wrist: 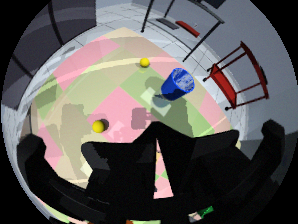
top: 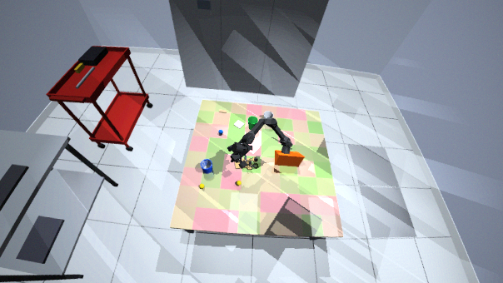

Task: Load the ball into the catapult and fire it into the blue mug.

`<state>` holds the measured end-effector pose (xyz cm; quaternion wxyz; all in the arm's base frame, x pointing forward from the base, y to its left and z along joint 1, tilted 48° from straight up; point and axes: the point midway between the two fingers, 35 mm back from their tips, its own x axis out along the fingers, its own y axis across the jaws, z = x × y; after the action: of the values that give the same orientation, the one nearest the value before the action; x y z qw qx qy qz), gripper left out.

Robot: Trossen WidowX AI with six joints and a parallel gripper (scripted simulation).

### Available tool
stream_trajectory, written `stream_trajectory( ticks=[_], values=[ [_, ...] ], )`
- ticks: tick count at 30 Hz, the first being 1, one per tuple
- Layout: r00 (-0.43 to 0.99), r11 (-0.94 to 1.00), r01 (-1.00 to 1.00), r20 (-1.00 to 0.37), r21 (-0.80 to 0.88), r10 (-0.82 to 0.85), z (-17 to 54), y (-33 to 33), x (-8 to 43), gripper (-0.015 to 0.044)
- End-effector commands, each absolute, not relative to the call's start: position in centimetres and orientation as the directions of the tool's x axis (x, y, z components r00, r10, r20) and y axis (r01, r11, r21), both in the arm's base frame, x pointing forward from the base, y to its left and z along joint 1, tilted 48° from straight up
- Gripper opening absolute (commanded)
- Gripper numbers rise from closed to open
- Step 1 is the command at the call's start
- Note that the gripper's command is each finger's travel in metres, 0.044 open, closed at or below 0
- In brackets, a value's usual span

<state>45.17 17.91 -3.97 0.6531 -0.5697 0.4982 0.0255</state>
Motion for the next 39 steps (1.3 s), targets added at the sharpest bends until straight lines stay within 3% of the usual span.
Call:
stream_trajectory(
  ticks=[1, 20, 39],
  values=[
    [0.455, 0.247, -0.688, -0.671, -0.682, -0.586, -5.4, 17.4, 42.7, 0.0],
    [0.33, -0.154, -0.924, -0.53, -0.349, -0.781, -8.2, 14.7, 33.5, 0.0],
    [0.348, -0.401, -0.9, -0.273, 0.17, -0.897, -6.9, 12.0, 27.0, 0.0]
  ],
)
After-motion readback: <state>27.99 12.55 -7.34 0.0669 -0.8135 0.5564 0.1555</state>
